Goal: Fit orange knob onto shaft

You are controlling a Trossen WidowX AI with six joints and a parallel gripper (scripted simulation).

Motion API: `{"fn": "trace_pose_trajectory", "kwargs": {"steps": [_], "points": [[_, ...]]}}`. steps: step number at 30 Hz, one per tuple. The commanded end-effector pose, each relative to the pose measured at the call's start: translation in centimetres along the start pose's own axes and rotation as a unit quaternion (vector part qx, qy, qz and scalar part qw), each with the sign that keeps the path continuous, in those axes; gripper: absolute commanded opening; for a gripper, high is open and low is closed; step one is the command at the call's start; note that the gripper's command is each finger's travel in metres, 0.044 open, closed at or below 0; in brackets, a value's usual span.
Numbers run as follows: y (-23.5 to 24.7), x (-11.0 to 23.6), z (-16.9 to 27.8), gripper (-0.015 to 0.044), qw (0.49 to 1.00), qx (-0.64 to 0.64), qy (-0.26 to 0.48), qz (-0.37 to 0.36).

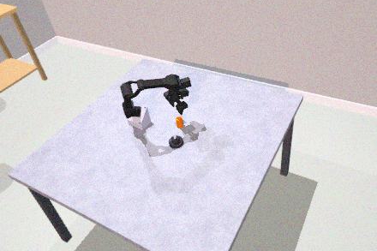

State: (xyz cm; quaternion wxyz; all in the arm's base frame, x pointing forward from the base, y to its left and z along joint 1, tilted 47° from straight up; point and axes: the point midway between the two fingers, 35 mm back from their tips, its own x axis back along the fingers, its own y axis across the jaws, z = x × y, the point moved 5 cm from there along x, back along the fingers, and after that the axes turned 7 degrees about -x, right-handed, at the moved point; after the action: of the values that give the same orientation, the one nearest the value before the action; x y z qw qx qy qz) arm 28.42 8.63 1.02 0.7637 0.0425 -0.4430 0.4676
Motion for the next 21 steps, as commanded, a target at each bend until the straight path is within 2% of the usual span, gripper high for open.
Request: {"fn": "trace_pose_trajectory", "kwargs": {"steps": [1, 5, 8, 11, 15, 21], "points": [[-0.1, 0.17, -0.05, 0.044, 1.0, -0.002, 0.008, 0.008], [-0.1, 0.17, -0.05, 0.044, 0.999, -0.034, 0.008, 0.008], [-0.1, 0.15, -0.05, 0.044, 0.985, -0.17, 0.006, 0.009], [-0.1, 0.12, -0.05, 0.044, 0.95, -0.311, 0.005, 0.01], [-0.1, 0.09, -0.05, 0.044, 0.872, -0.489, 0.003, 0.011], [-0.1, 0.04, -0.05, 0.044, 0.718, -0.696, 0.0, 0.011]]}}
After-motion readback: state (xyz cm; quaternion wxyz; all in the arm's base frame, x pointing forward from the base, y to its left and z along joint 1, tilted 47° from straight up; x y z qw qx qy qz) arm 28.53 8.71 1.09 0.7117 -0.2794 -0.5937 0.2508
